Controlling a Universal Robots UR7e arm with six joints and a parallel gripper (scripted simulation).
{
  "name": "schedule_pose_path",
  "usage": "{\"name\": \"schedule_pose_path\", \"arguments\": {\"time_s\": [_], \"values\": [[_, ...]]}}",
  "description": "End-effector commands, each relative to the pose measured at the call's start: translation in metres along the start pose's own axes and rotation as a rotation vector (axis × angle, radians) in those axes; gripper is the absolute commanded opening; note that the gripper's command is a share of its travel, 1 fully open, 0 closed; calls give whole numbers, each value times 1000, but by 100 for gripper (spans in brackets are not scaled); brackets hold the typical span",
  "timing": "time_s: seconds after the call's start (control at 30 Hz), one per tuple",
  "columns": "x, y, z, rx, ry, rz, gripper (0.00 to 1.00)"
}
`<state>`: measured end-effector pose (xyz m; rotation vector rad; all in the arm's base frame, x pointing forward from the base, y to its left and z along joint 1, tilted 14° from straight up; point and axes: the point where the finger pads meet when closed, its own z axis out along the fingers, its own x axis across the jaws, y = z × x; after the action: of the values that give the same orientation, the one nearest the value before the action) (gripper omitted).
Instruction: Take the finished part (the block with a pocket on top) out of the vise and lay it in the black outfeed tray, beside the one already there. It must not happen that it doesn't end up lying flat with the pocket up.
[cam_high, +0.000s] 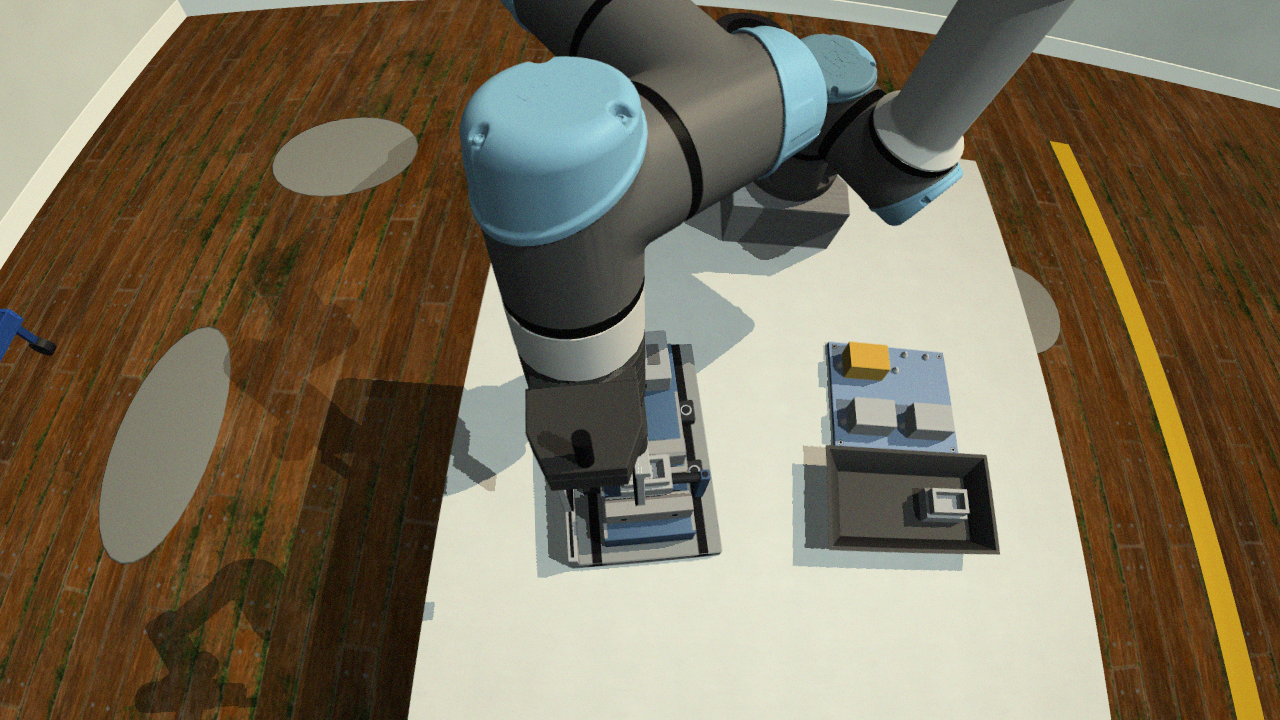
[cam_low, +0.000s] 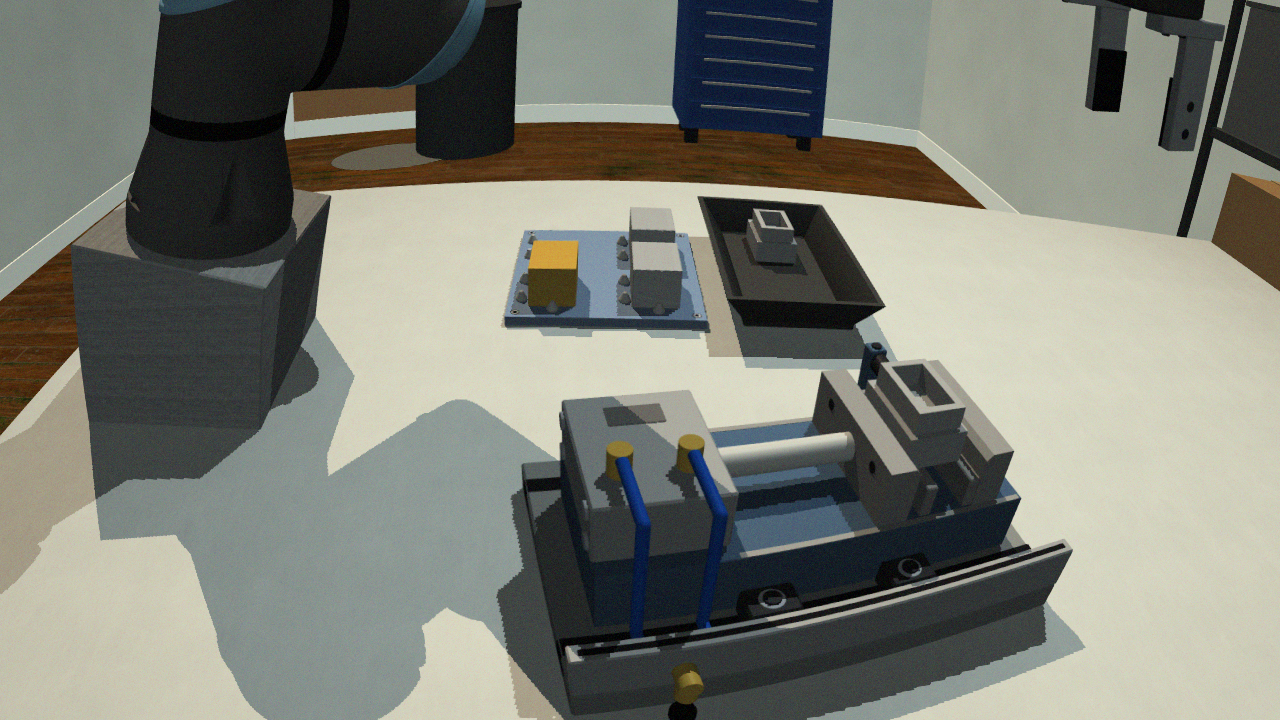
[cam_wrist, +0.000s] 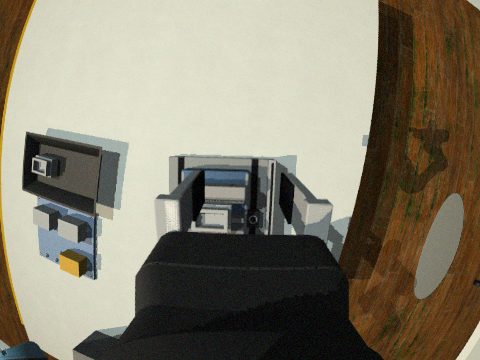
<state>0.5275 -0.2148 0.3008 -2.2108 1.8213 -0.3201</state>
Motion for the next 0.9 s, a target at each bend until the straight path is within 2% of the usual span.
{"name": "schedule_pose_path", "arguments": {"time_s": [0.0,0.3,0.8,0.87], "values": [[0,0,1,0,2,-20,100],[-4,4,9,-8,3,-129,100],[-18,24,39,-38,0,-566,100],[-18,24,39,-38,0,-566,100]]}}
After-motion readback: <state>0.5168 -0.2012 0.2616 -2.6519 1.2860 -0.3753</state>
